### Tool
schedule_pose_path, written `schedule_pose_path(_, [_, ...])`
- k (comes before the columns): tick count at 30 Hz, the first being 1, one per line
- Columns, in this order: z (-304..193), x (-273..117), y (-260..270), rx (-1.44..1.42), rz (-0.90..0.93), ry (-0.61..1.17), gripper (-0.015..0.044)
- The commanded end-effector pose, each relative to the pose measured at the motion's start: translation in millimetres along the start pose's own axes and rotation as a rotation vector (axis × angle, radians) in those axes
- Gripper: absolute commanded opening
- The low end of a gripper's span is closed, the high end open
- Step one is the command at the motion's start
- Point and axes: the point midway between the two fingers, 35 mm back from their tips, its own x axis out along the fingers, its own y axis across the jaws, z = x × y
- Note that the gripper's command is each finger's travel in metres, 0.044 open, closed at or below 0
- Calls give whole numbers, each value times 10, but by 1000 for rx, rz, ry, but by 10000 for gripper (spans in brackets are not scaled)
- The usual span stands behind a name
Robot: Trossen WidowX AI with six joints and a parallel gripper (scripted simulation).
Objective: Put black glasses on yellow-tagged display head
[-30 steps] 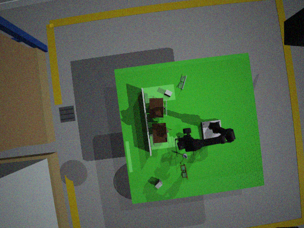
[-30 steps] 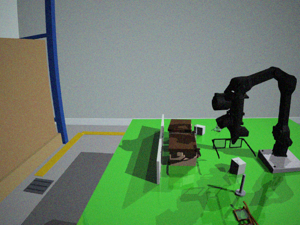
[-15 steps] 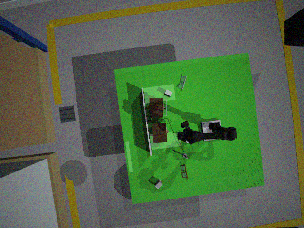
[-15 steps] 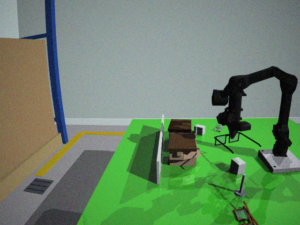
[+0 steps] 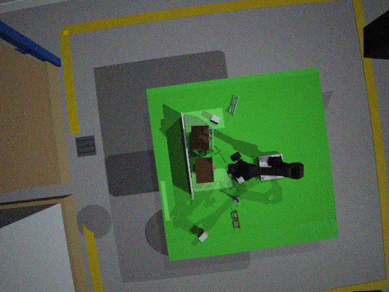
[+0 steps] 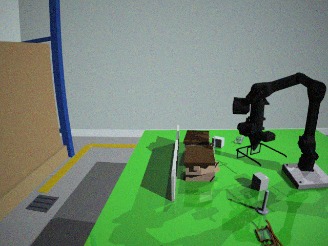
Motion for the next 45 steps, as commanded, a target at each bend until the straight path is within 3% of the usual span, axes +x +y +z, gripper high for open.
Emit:
schedule_pose_path(1, [-9, 45, -2, -7, 1, 3, 0])
schedule_pose_path(45, [20, 423, -21, -7, 1, 3, 0])
